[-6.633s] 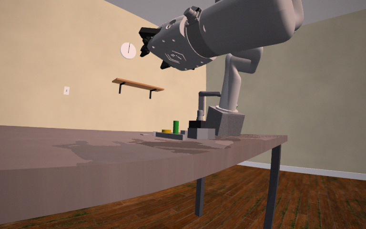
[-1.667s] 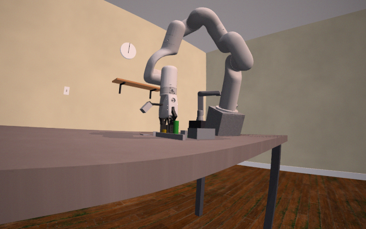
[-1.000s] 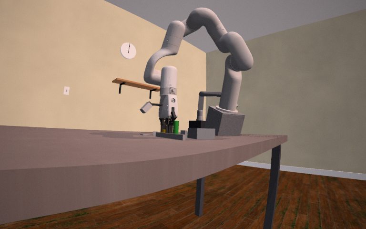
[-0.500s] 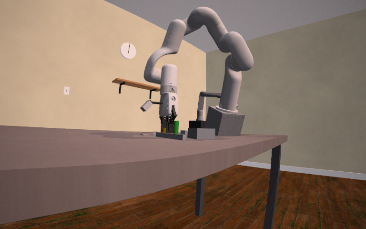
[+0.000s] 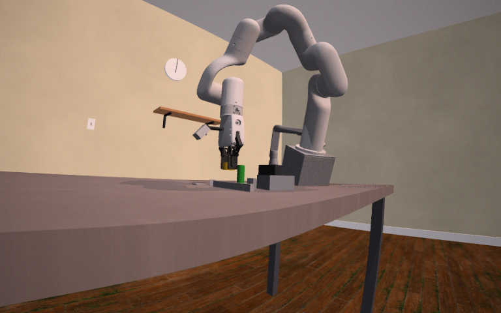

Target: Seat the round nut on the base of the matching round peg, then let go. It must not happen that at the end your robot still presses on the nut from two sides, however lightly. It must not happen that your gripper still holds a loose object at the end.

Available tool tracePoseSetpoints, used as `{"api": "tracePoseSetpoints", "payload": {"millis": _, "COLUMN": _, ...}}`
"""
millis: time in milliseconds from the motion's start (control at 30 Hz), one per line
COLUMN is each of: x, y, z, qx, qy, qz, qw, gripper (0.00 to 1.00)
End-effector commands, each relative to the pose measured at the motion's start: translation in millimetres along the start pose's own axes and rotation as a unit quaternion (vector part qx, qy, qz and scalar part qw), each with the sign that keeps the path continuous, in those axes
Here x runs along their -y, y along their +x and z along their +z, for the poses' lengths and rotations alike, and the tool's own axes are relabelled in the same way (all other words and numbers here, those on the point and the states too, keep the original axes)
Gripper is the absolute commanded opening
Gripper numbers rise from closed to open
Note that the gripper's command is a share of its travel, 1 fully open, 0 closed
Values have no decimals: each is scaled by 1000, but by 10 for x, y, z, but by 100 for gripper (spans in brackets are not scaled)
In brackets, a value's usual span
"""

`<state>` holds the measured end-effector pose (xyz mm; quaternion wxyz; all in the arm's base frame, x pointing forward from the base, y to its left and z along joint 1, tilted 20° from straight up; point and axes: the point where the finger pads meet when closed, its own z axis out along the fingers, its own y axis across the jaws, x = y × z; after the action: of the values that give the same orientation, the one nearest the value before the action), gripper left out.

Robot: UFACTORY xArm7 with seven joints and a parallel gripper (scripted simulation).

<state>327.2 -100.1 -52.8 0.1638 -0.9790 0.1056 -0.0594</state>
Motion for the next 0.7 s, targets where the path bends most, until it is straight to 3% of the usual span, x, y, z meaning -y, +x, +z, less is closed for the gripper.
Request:
{"api": "tracePoseSetpoints", "payload": {"millis": 0, "x": -8, "y": 8, "z": -21, "qx": -1, "qy": -1, "qz": 0, "qw": 1000, "gripper": 0}}
{"api": "tracePoseSetpoints", "payload": {"millis": 167, "x": 2, "y": -10, "z": -224, "qx": -1, "qy": 0, "qz": 1, "qw": 1000, "gripper": 0}}
{"api": "tracePoseSetpoints", "payload": {"millis": 467, "x": 152, "y": 42, "z": -233, "qx": -1, "qy": -1, "qz": 1, "qw": 1000, "gripper": 0}}
{"api": "tracePoseSetpoints", "payload": {"millis": 667, "x": 937, "y": 198, "z": -240, "qx": -1, "qy": -2, "qz": 0, "qw": 1000, "gripper": 0}}
